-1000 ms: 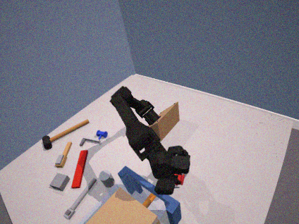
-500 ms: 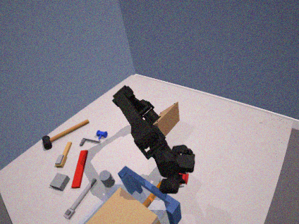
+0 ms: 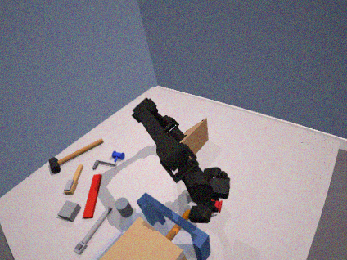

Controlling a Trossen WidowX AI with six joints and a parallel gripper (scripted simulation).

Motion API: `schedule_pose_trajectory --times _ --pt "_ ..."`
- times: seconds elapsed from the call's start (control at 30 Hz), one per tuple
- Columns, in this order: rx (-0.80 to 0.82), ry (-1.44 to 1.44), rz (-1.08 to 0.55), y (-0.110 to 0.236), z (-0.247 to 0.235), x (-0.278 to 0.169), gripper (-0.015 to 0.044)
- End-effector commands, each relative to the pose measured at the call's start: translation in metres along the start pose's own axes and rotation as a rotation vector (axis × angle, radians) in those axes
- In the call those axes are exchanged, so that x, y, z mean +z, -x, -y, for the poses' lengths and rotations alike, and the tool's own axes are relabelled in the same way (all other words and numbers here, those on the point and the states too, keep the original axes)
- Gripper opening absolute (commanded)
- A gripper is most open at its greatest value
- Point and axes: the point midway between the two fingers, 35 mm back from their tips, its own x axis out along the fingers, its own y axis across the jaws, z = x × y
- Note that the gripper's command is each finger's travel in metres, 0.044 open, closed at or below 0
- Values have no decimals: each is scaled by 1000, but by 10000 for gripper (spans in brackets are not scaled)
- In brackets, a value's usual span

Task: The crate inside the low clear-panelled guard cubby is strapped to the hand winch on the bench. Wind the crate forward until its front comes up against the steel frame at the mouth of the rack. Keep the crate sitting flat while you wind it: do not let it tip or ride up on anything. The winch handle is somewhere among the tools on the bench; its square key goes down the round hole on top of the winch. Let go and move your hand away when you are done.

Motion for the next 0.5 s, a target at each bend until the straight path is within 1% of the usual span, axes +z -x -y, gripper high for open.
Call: schedule_pose_trajectory --times 0.0,0.47 --pt "40 31 16 -8 -21 16 0" --pt "40 31 16 -10 -27 20 0"
